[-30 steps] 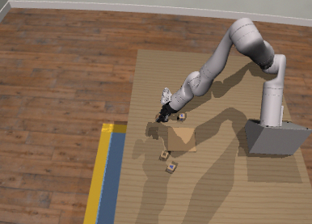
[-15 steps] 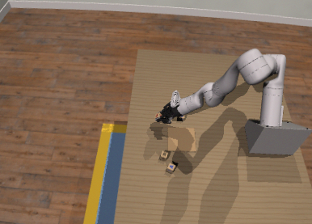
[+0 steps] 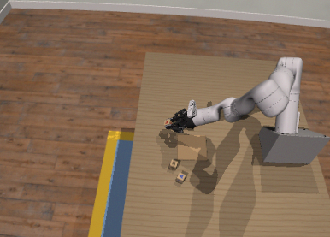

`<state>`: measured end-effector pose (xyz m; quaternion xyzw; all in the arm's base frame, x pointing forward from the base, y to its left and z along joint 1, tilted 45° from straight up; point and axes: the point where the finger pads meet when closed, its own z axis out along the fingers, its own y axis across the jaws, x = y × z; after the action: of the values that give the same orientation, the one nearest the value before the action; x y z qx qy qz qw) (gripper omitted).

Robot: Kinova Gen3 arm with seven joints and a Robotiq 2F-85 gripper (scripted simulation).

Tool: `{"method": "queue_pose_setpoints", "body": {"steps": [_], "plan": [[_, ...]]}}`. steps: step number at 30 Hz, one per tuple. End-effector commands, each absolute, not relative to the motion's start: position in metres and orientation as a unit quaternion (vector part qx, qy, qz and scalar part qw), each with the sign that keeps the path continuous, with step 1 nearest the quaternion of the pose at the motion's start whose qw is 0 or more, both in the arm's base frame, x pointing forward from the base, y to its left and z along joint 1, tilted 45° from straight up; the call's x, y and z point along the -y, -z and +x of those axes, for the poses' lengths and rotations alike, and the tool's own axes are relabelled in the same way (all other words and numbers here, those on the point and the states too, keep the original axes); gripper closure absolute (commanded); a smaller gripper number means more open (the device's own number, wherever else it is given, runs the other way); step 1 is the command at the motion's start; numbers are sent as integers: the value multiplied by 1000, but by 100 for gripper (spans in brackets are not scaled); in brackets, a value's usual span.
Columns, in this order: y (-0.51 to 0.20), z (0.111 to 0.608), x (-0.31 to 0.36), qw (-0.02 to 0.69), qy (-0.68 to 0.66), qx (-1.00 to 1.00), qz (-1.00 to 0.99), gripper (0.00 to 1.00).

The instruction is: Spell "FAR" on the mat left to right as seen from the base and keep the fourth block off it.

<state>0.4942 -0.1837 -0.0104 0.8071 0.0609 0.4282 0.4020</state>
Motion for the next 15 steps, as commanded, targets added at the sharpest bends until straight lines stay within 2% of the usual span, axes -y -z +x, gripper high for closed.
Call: {"method": "queue_pose_setpoints", "body": {"steps": [1, 15], "plan": [[14, 491, 185, 404, -433, -70, 803, 74], [13, 492, 183, 401, -444, -75, 798, 74]]}}
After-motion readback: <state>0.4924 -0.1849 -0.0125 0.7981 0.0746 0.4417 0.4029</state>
